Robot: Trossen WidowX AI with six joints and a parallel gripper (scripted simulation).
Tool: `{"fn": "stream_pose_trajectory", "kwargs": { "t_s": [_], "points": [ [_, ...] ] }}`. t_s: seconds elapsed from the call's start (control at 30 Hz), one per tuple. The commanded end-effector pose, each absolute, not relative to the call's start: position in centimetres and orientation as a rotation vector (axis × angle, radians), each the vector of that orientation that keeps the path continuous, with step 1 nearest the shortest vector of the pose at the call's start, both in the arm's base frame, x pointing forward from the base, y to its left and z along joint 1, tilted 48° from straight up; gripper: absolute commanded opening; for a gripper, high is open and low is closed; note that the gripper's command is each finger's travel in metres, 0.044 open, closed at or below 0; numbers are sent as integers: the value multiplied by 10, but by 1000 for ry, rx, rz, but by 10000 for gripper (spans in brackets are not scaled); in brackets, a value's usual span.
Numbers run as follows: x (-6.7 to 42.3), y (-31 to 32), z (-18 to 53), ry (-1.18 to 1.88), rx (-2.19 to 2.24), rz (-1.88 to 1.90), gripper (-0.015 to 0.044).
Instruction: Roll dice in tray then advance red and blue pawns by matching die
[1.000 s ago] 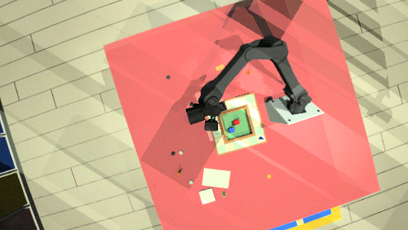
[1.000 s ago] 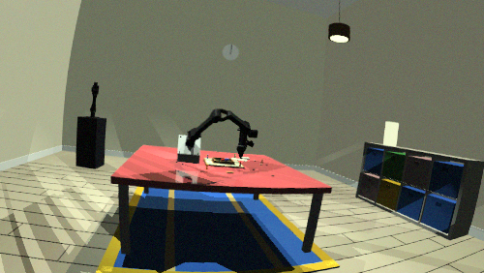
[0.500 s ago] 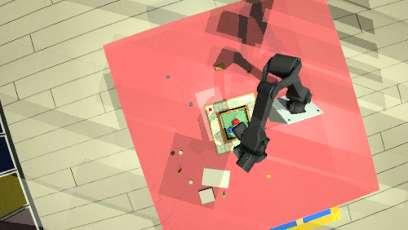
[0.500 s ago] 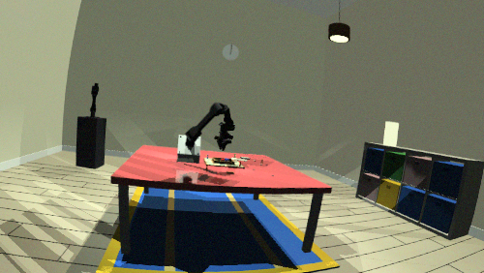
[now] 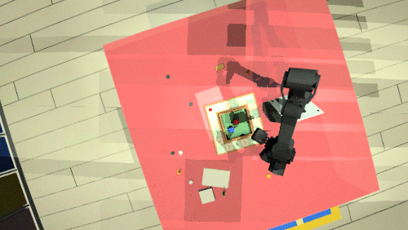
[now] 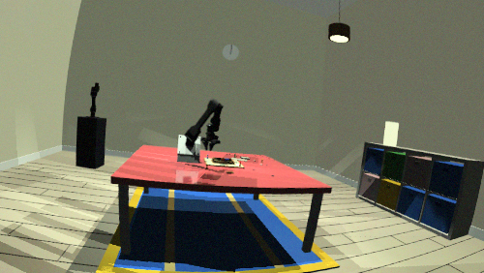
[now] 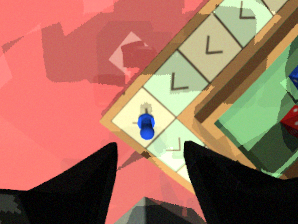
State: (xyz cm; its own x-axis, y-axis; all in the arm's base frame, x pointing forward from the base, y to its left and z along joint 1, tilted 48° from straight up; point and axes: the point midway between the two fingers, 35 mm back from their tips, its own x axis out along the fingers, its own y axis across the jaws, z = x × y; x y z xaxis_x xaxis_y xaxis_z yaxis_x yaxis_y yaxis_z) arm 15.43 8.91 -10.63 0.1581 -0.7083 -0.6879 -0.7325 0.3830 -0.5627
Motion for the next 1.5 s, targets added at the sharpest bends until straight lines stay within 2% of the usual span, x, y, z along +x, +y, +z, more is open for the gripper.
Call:
{"fn": "stream_pose_trajectory", "kwargs": {
  "t_s": [0.0, 1.0, 1.17, 1.47],
  "points": [
    [153, 79, -113, 1566, -1347, 26, 200],
    [159, 48, -141, 1565, -1349, 23, 200],
    [159, 48, -141, 1565, -1349, 23, 69],
    [159, 48, -141, 1565, -1349, 23, 9]
  ]
}}
